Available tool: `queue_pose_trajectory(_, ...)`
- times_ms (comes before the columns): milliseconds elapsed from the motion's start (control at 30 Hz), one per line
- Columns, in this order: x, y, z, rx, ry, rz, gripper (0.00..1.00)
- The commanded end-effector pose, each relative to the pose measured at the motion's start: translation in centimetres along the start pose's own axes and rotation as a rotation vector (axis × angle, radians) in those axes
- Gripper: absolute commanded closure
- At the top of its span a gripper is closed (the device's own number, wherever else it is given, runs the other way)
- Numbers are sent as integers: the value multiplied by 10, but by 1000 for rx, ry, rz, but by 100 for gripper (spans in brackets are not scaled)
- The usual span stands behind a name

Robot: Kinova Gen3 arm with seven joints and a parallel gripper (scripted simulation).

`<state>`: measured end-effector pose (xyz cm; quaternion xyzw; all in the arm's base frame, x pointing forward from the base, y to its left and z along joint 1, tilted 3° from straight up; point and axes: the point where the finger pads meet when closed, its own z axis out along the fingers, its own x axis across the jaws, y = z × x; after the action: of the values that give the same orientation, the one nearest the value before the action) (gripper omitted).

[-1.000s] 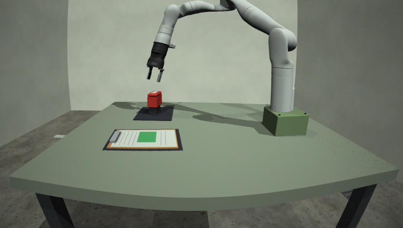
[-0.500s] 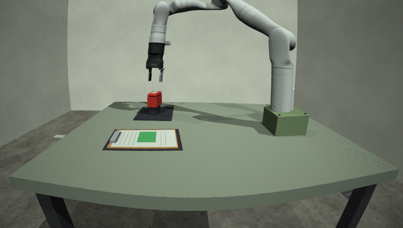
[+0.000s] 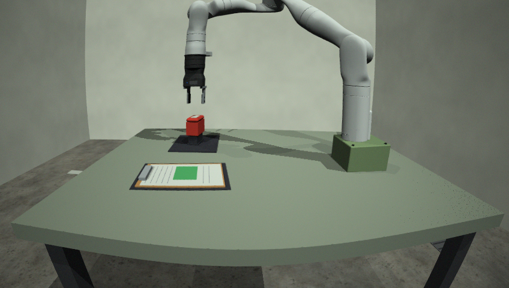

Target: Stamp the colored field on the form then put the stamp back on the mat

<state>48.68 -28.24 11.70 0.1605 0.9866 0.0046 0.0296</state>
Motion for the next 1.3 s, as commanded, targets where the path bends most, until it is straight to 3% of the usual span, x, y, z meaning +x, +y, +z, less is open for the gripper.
queue_pose_trajectory(0, -1, 2, -1, 2, 0, -4, 0)
queue_pose_trajectory(1167, -1, 2, -1, 2, 2, -5, 0)
queue_pose_trajectory(1267, -1, 2, 6, 2, 2, -5, 0)
